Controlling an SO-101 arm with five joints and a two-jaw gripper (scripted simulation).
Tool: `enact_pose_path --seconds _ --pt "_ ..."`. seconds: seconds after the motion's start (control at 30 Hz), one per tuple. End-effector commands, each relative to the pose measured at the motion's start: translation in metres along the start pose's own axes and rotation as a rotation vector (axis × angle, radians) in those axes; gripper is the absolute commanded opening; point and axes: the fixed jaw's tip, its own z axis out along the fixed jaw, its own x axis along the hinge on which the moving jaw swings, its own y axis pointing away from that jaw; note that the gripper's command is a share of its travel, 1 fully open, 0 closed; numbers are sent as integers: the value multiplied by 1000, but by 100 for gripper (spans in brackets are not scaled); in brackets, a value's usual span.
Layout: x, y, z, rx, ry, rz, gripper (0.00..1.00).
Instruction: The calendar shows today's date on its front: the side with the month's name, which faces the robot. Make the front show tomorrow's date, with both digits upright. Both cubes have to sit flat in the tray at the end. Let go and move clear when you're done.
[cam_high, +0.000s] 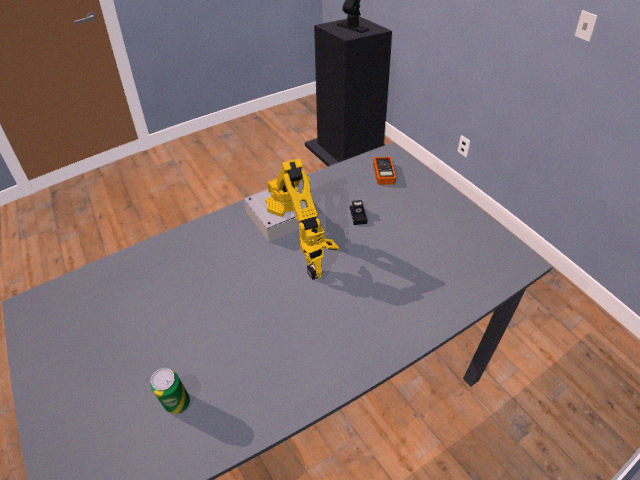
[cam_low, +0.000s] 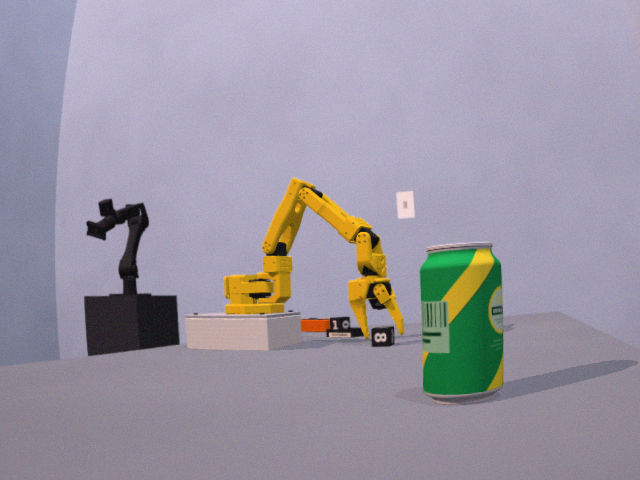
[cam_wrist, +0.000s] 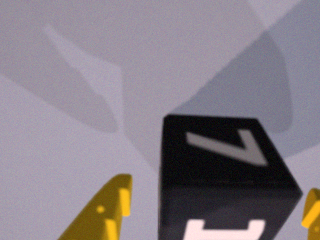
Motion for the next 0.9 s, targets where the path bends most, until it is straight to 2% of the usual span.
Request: enact_pose_path --seconds 0.0,0.87 --pt "1 6 5 -25 -5 0 34" --pt "1 -2 6 -25 -5 0 24"
